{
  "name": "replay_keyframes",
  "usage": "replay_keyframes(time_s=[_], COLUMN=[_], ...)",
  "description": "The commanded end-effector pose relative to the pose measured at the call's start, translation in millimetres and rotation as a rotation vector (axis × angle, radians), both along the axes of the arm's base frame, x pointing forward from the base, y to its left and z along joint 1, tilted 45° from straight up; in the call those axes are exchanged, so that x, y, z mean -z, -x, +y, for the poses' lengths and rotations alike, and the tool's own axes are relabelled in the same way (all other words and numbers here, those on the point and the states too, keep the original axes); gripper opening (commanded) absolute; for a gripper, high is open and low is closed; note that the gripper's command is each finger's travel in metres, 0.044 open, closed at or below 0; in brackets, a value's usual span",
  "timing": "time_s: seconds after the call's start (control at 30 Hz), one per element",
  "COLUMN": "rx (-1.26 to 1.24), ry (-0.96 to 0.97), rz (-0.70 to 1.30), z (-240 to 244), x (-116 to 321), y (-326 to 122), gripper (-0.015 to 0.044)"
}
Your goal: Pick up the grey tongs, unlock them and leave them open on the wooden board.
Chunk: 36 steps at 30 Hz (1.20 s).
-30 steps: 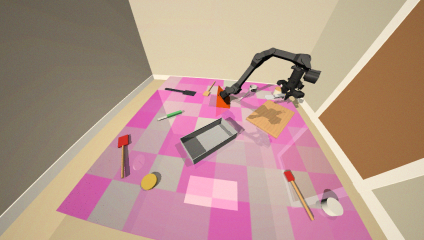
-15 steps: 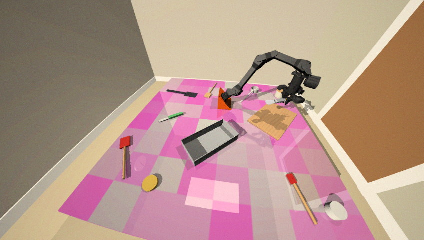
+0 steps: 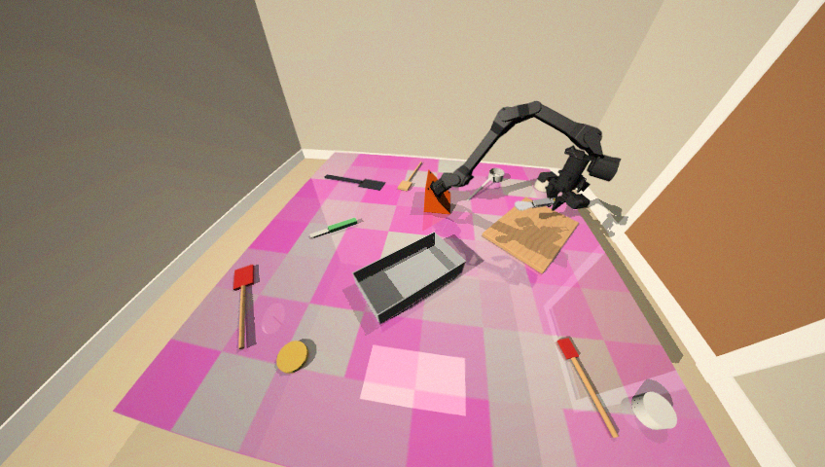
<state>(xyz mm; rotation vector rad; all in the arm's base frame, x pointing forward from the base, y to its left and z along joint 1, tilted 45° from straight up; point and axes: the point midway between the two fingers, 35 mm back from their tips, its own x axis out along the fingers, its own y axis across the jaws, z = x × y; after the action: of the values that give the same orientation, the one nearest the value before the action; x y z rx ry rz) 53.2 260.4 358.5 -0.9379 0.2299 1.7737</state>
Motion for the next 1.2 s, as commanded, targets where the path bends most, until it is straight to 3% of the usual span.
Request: replay_keyframes(time_s=[0.0, 1.17], rx=[0.006, 0.007], ry=[0.0, -0.006], rz=[0.0, 0.008], z=[4.0, 41.2], x=[3.8, 44.5], y=[0.2, 12.8], gripper=[-0.015, -0.015])
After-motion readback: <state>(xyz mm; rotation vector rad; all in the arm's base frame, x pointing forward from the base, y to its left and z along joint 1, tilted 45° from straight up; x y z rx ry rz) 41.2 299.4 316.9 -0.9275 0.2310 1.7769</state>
